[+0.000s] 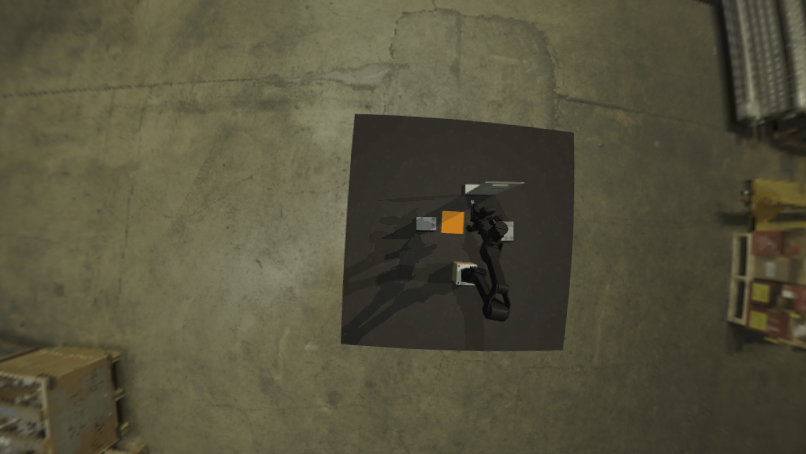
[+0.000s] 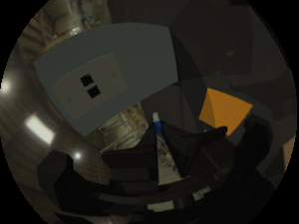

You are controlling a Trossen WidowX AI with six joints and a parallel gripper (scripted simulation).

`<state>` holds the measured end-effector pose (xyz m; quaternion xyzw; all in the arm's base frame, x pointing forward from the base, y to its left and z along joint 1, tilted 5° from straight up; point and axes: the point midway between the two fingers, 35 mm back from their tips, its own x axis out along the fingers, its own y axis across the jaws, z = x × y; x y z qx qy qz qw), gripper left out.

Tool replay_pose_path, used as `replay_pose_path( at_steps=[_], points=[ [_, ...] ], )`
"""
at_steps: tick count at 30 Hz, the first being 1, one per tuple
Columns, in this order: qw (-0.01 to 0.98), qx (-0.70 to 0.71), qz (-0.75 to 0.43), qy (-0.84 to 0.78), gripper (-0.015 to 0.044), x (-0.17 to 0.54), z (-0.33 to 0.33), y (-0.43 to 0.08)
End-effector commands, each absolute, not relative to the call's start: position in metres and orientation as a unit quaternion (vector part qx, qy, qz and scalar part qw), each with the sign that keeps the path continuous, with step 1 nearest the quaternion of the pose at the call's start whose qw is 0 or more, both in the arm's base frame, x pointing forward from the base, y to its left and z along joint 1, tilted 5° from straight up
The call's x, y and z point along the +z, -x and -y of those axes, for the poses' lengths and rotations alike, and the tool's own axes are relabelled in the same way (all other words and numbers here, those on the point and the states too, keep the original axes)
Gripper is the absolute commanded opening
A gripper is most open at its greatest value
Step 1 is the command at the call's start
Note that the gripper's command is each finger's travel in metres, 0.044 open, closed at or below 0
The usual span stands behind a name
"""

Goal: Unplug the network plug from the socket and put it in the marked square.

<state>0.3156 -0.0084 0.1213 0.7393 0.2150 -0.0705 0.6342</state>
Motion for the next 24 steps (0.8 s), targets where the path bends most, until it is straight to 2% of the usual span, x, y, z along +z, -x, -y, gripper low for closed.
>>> replay_pose_path(
  at_steps=[1,24],
  points=[
    [0.633,-0.091,-0.231,-0.733,0.0,0.111,0.0,-0.313],
    [0.657,-0.201,-0.317,-0.654,0.0,0.058,-0.041,-0.283]
  ],
)
